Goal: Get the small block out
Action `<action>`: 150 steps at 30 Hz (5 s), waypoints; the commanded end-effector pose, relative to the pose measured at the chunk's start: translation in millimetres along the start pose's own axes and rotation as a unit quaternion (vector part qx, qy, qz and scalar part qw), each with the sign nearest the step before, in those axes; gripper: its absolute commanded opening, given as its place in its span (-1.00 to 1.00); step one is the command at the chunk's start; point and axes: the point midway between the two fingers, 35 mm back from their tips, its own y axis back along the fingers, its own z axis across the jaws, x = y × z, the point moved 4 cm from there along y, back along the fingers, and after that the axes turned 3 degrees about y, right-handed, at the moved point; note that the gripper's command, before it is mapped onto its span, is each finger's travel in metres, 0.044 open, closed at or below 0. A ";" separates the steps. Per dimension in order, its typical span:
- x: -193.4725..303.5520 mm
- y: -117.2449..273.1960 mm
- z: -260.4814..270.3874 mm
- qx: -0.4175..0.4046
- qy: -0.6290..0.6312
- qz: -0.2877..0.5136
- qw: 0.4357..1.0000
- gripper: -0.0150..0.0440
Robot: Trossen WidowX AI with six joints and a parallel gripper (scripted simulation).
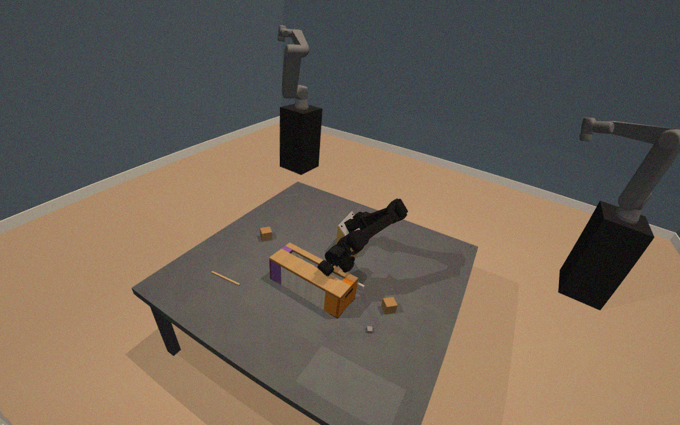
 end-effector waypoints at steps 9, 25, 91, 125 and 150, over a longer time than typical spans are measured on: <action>25.7 -9.3 1.5 0.000 0.000 0.001 1.000 0.86; 64.4 -23.3 3.7 0.000 0.000 0.002 1.000 0.86; 87.0 -31.4 8.1 0.000 0.000 0.002 1.000 0.86; 119.3 -42.7 10.0 0.000 0.000 0.003 1.000 0.86; 143.0 -50.9 11.4 0.000 0.000 0.004 1.000 0.86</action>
